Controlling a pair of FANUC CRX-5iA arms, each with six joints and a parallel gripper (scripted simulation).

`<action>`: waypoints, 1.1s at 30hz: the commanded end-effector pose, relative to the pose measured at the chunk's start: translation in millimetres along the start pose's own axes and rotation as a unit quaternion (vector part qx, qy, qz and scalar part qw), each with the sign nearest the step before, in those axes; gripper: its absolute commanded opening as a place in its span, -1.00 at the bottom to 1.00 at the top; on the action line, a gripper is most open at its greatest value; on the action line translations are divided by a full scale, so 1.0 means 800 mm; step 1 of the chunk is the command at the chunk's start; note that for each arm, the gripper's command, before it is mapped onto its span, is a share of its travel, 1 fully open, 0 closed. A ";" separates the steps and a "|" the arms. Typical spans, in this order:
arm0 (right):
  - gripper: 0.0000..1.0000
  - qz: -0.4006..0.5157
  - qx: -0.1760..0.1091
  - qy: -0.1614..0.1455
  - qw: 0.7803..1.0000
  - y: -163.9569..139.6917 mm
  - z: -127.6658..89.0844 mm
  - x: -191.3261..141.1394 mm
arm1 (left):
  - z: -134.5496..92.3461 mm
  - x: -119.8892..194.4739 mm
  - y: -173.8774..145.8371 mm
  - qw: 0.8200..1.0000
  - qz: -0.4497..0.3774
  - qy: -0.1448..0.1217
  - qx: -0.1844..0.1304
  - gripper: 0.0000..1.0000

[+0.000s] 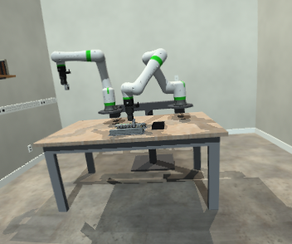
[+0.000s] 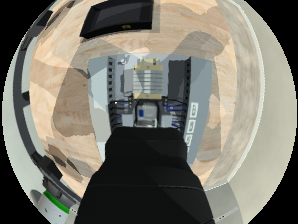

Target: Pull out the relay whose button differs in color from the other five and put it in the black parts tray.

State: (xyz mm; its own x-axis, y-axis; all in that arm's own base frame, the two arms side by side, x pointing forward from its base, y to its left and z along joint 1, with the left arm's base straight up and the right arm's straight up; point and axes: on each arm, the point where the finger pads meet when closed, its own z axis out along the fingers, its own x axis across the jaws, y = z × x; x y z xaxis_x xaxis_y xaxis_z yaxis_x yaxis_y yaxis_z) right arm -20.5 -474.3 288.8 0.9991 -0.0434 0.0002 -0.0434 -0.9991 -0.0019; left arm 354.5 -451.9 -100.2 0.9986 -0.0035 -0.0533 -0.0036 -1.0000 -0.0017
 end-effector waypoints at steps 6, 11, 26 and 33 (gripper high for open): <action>1.00 0.000 -0.001 0.000 1.000 0.000 -0.001 0.000 | -0.001 0.000 0.001 1.000 0.000 0.003 -0.001 -1.00; 1.00 0.000 -0.001 0.000 1.000 0.000 -0.001 0.000 | -0.001 0.000 0.001 1.000 0.000 0.012 -0.001 -1.00; 1.00 0.000 -0.001 0.000 1.000 0.000 -0.001 0.000 | -0.002 -0.001 0.001 1.000 0.000 0.023 -0.001 -1.00; 1.00 0.000 -0.001 0.000 1.000 0.000 -0.001 0.000 | -0.002 -0.001 0.001 1.000 0.000 0.029 -0.001 -1.00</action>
State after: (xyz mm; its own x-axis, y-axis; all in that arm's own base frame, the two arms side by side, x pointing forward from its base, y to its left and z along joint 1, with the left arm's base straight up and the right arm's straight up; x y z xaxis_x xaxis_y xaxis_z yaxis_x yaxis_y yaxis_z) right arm -20.5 -474.3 288.8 0.9991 -0.0434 0.0002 -0.0434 -0.9991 -0.0019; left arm 353.1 -451.9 -99.8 1.0000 -0.0037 -0.0004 -0.0037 -1.0000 -0.0017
